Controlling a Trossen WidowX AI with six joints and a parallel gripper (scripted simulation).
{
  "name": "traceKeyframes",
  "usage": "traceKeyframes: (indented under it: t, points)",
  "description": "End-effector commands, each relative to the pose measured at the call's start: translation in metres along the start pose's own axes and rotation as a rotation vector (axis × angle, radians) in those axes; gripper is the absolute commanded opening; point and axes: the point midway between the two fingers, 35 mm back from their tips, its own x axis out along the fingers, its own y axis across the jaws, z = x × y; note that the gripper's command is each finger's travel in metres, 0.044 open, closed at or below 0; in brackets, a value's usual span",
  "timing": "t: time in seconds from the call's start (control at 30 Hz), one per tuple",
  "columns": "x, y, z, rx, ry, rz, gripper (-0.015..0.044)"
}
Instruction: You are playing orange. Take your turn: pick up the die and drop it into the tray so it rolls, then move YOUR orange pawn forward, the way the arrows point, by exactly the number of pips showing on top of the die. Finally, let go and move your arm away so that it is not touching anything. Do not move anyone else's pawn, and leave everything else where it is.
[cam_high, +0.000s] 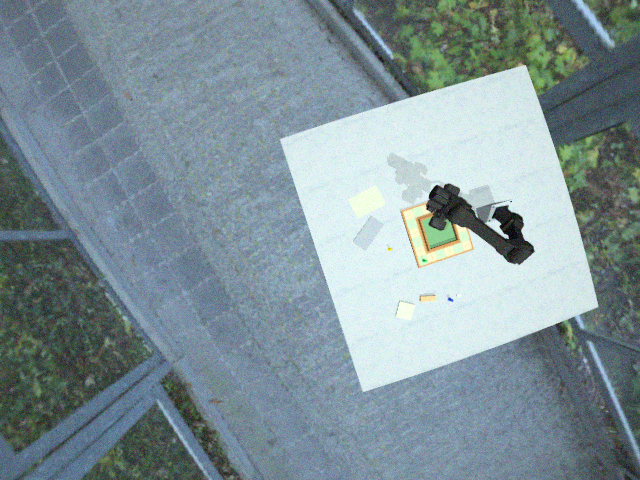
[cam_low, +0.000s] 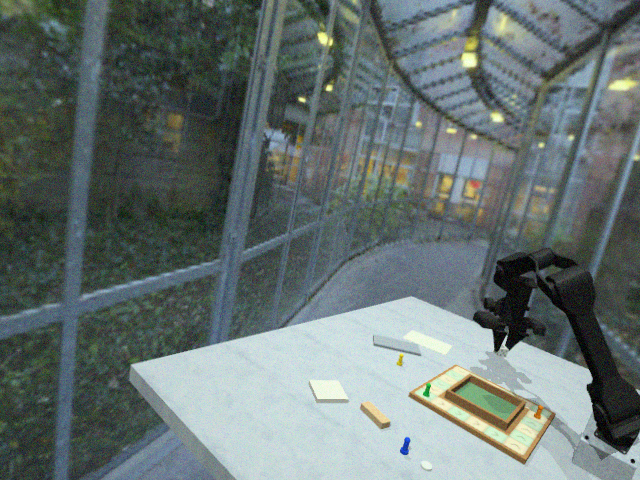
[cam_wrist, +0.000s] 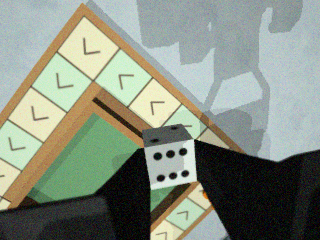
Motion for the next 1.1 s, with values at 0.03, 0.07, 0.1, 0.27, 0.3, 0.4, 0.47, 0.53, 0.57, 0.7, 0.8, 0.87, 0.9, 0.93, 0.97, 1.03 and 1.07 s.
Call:
traceKeyframes:
  t: [0.03,0.07,0.1,0.27,0.3,0.4,0.47,0.53,0.57,0.7,0.8,0.87,0.9,0.93,0.97,1.03,1.07]
  points:
    - [0.005,0.011,-0.013,0.126,0.007,0.003,0.0]
    - [0.006,0.014,-0.015,0.154,0.008,0.004,0.0]
    - [0.007,0.016,-0.018,0.182,0.008,0.004,0.0]
    - [0.011,0.028,-0.031,0.32,0.01,0.005,0.0]
    - [0.012,0.03,-0.034,0.348,0.011,0.005,0.0]
    - [0.015,0.037,-0.042,0.43,0.013,0.006,0.0]
    - [0.016,0.041,-0.047,0.486,0.015,0.006,0.0]
    - [0.018,0.045,-0.053,0.541,0.017,0.007,0.0]
    - [0.019,0.047,-0.056,0.568,0.018,0.007,0.0]
    - [0.023,0.054,-0.068,0.679,0.022,0.007,0.0]
    - [0.026,0.059,-0.076,0.761,0.026,0.007,0.0]
    - [0.028,0.062,-0.083,0.816,0.029,0.007,0.0]
    - [0.029,0.063,-0.085,0.839,0.03,0.007,0.0]
    - [0.03,0.064,-0.087,0.853,0.031,0.007,0.0]
    - [0.03,0.064,-0.087,0.857,0.031,0.007,0.0]
    - [0.03,0.064,-0.087,0.857,0.031,0.007,0.0]
    - [0.03,0.064,-0.087,0.857,0.028,0.002,0.0]
